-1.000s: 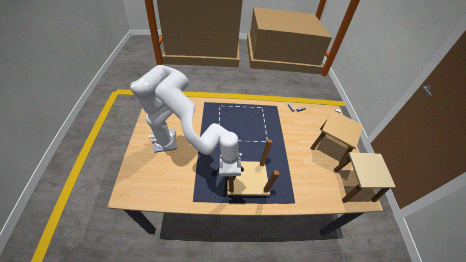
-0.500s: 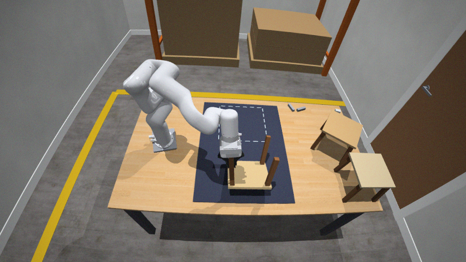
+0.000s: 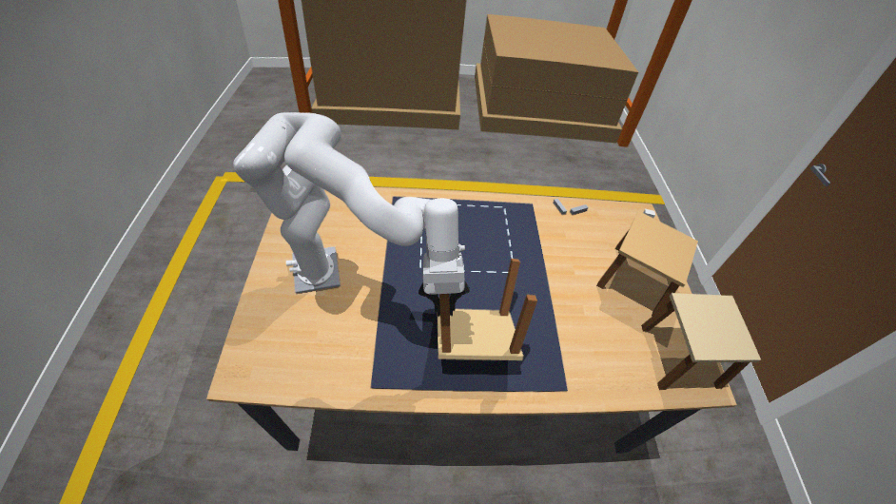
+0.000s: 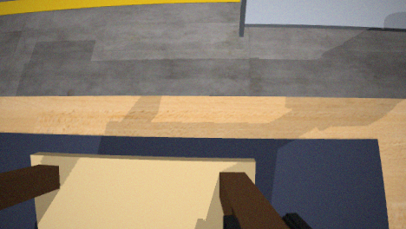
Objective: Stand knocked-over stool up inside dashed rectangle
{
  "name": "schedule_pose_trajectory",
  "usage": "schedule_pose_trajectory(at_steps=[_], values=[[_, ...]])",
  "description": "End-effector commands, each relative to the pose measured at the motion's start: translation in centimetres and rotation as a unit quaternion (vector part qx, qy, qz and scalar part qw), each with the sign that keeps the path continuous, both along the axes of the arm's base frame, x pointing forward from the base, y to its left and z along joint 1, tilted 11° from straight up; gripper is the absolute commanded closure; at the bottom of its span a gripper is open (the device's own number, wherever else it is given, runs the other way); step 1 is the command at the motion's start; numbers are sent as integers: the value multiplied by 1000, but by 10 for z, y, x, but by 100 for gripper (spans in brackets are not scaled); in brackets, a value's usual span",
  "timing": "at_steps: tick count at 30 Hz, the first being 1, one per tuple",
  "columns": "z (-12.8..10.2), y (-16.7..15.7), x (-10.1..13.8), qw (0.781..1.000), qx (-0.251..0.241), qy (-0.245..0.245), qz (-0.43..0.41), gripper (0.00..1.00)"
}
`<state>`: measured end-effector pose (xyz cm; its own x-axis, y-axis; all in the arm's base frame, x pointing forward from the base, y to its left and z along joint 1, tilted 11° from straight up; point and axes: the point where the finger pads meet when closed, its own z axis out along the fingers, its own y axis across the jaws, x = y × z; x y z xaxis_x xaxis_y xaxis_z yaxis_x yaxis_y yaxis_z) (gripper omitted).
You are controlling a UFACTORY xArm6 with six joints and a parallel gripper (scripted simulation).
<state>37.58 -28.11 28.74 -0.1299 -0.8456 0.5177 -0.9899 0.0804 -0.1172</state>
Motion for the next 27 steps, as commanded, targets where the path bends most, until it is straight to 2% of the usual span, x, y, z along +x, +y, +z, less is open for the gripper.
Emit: schedule_pose_trajectory(at_steps=[1, 14, 27], values=[[2, 0, 1, 1000, -2, -2, 0, 72], [4, 5, 1, 1000, -12, 0, 0, 72], [13, 47, 7, 996, -87, 10, -4, 72]])
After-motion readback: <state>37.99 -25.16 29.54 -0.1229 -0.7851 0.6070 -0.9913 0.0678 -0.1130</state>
